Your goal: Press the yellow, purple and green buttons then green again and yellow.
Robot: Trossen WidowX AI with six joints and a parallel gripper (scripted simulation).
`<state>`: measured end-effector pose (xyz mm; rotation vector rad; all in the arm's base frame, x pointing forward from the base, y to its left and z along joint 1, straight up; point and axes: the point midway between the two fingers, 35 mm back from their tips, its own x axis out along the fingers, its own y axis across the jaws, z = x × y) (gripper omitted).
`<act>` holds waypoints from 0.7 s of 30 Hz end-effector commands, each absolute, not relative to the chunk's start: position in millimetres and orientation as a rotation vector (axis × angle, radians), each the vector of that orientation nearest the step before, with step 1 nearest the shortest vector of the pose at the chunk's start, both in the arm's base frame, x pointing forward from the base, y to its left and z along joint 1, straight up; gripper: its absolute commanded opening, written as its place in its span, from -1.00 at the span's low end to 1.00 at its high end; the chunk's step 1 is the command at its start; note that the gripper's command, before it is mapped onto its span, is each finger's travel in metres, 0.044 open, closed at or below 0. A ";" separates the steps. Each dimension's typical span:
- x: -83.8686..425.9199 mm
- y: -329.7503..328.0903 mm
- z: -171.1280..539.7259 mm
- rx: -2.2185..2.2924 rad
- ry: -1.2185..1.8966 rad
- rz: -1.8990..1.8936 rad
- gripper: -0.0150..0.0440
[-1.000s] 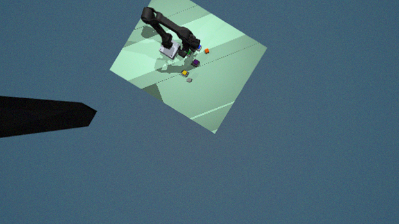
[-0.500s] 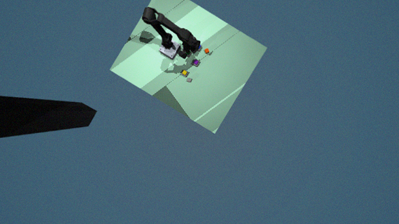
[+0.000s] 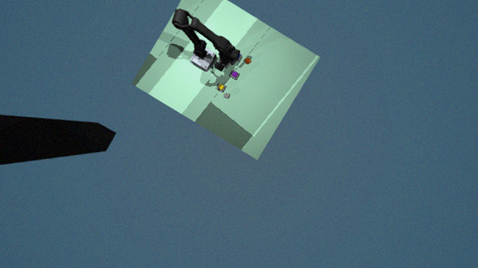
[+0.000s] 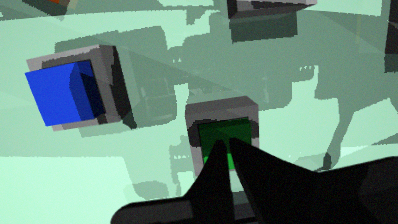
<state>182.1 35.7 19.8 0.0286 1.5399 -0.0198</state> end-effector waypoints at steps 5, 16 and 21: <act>179.3 35.3 15.9 0.032 1.551 -0.026 -0.42; 179.3 35.3 15.9 0.032 1.551 -0.026 -0.42; 179.1 35.3 47.3 0.032 1.550 -0.025 -0.42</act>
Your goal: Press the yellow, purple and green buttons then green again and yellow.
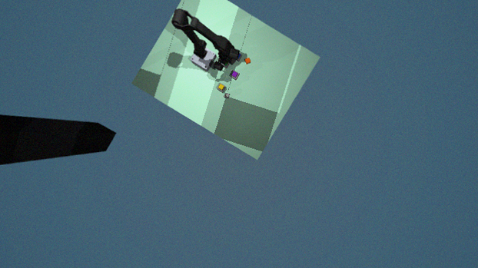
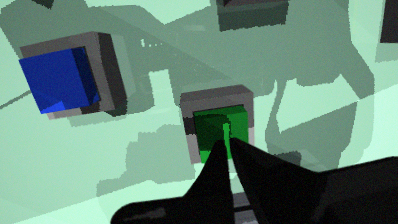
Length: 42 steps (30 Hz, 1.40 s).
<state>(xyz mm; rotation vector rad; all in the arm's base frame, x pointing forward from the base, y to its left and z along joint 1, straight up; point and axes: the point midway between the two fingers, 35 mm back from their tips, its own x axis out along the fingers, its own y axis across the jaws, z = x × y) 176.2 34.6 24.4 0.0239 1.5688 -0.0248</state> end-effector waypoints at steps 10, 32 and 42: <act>179.1 35.3 45.9 0.032 1.551 -0.026 -0.42; 179.3 35.3 15.9 0.032 1.551 -0.026 -0.42; 179.3 35.3 15.9 0.032 1.551 -0.026 -0.42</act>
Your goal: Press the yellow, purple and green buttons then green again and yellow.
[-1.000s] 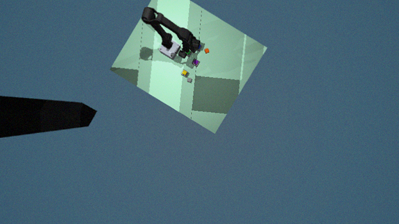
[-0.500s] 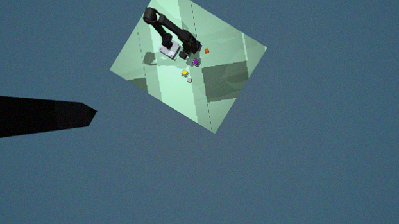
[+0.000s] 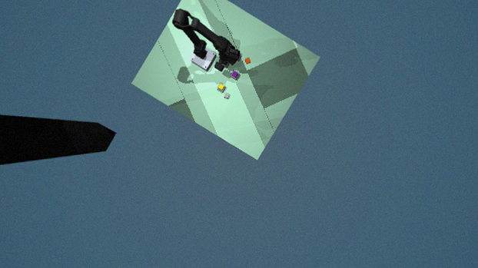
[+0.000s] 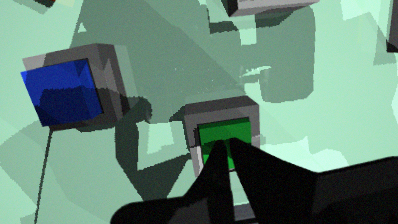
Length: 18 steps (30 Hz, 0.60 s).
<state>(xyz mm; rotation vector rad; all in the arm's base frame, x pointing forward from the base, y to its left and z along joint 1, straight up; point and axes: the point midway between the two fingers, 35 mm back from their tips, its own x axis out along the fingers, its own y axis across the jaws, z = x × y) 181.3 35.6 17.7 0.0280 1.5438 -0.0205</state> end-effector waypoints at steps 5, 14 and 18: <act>179.3 35.3 15.9 0.032 1.551 -0.026 -0.42; 178.7 35.2 50.0 0.032 1.551 -0.026 -0.42; 178.7 35.2 50.0 0.032 1.551 -0.026 -0.42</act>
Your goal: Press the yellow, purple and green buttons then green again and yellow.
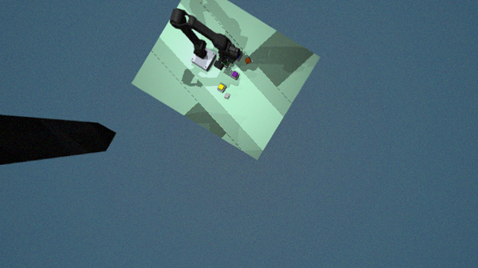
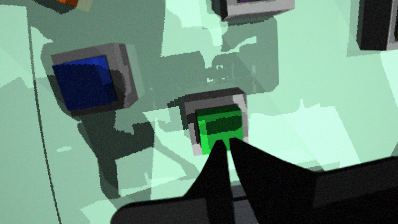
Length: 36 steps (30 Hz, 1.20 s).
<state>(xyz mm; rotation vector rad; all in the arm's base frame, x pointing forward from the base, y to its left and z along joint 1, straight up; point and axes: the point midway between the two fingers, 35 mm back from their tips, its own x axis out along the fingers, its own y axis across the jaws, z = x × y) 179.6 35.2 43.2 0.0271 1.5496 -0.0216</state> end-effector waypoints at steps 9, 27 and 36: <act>177.6 35.0 111.8 0.032 1.551 -0.026 -0.42; 234.3 -94.1 116.0 0.025 1.555 -0.050 -0.42; 238.5 -138.3 115.0 0.017 1.545 -0.040 -0.42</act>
